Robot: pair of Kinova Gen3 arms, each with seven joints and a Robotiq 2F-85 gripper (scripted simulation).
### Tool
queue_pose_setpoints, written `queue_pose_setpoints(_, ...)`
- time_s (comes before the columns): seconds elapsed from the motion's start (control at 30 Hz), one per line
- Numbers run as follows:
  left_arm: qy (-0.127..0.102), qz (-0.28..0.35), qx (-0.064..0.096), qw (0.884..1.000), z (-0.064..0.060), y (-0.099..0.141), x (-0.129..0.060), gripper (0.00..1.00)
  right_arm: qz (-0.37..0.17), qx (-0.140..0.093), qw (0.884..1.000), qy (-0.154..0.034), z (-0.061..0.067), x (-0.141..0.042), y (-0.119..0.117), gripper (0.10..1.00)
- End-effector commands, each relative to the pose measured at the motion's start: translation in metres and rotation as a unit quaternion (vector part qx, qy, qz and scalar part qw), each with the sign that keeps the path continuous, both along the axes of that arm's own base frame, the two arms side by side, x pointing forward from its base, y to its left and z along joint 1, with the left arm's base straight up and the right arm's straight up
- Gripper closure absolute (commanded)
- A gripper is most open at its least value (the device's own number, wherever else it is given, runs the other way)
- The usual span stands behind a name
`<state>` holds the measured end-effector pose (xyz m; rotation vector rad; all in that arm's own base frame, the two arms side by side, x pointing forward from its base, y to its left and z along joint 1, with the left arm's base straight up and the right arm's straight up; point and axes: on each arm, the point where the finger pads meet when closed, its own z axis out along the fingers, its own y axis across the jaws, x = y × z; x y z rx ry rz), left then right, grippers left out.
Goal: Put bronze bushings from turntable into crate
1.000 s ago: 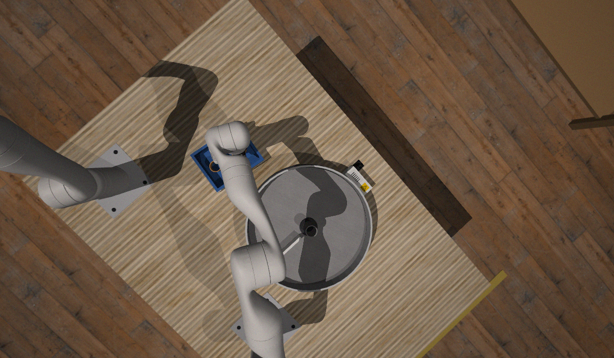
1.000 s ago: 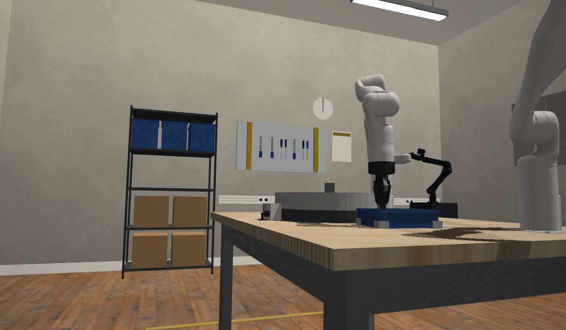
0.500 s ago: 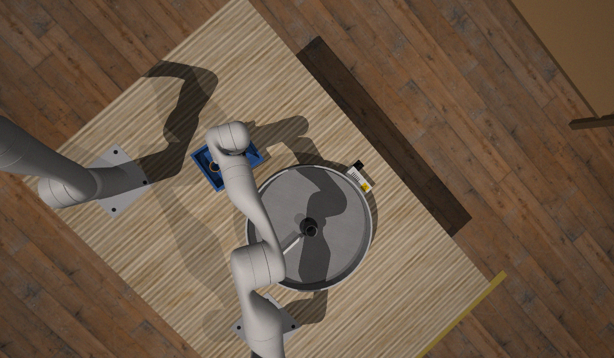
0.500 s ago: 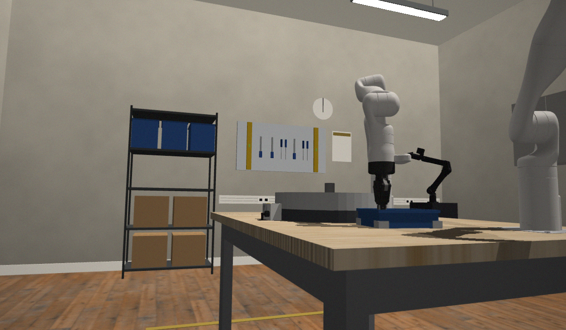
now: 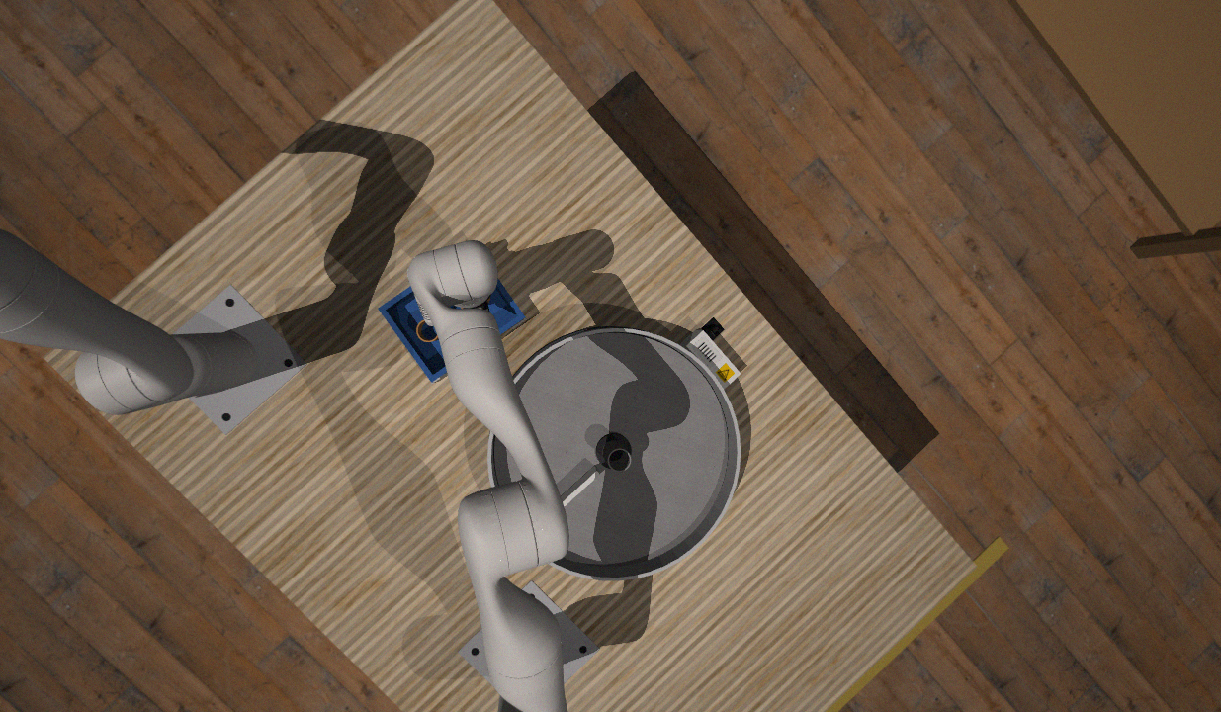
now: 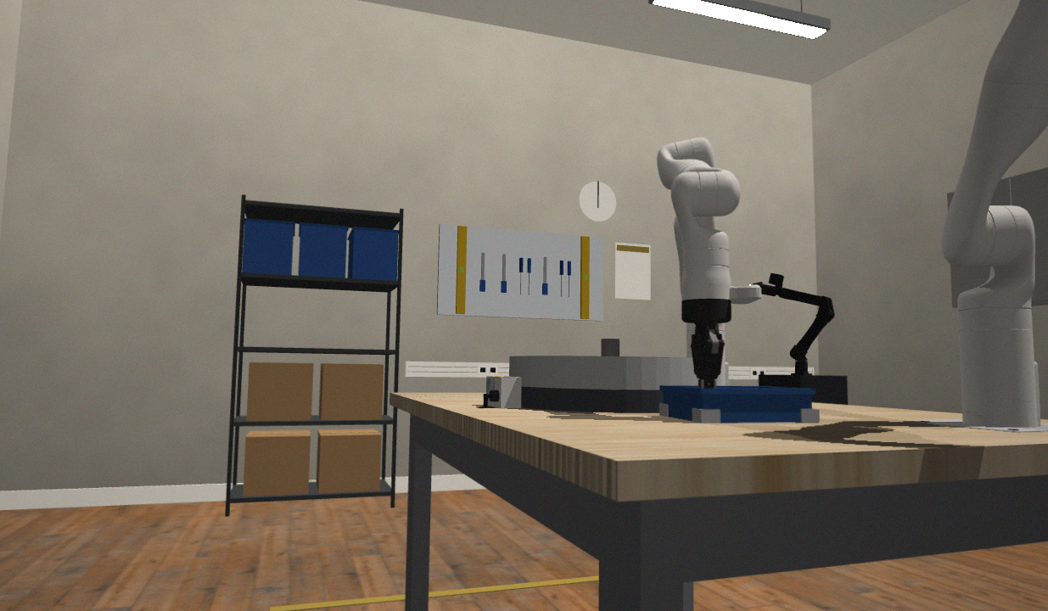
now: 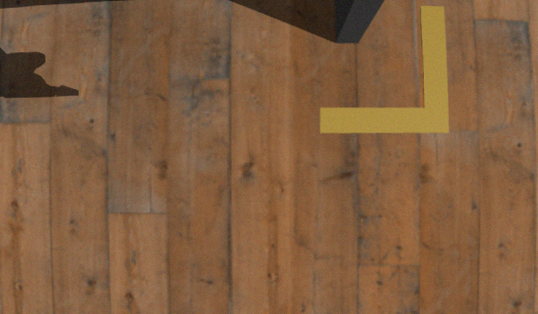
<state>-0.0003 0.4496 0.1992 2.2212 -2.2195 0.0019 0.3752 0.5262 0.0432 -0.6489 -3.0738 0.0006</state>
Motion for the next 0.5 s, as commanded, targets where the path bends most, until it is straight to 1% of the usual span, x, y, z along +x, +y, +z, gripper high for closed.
queue_pose_setpoints(0.0, 0.000, 0.000, 0.001, 1.000, 0.0008, 0.0004, -0.0001, 0.001, 0.000, 0.001, 1.000, -0.001, 0.0016, 0.0005, 0.0007, 0.877)
queue_pose_setpoints(0.3, 0.000, 0.000, 0.001, 1.000, 0.0008, 0.0004, -0.0001, 0.001, 0.000, 0.001, 1.000, -0.001, 0.0019, 0.0005, 0.0007, 0.877)
queue_pose_setpoints(0.47, 0.000, 0.000, 0.001, 1.000, 0.0008, 0.0004, -0.0001, 0.001, 0.000, 0.001, 1.000, -0.001, 0.0061, 0.0005, 0.0007, 0.877)
